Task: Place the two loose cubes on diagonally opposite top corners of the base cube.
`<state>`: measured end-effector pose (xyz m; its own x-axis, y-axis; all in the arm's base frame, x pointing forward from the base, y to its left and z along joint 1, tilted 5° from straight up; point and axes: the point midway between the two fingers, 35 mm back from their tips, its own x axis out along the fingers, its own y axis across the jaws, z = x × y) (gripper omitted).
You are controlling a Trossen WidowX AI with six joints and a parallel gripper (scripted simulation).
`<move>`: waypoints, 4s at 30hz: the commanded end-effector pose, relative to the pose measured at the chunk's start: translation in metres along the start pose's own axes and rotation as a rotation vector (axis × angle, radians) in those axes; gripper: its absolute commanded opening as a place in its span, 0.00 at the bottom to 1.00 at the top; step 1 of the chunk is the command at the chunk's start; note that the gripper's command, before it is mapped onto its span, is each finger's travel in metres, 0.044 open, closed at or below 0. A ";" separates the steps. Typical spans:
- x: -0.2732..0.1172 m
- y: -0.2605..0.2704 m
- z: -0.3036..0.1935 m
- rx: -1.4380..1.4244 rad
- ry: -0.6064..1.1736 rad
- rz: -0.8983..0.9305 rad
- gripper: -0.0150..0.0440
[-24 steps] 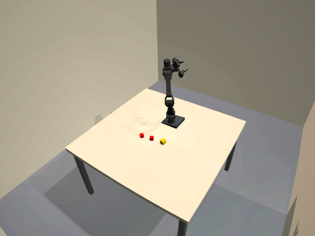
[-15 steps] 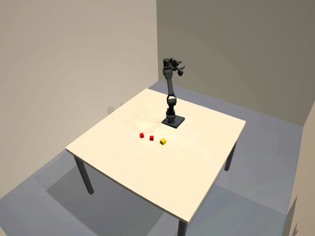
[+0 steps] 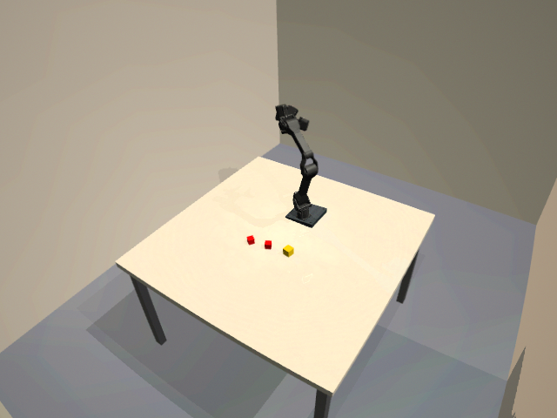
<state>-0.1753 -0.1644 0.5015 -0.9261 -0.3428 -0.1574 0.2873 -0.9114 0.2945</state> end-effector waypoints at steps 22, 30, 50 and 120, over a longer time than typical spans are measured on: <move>-0.124 0.173 -0.212 -0.655 0.531 0.766 0.70; -0.206 0.178 -0.278 -0.902 0.658 0.996 0.70; -0.401 0.061 -0.394 -1.612 0.853 1.467 0.70; -0.445 -0.059 -0.515 -1.996 0.864 1.604 0.43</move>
<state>0.3428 -0.0755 0.0596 0.0444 -0.0885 -0.9951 0.4375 0.8972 -0.0603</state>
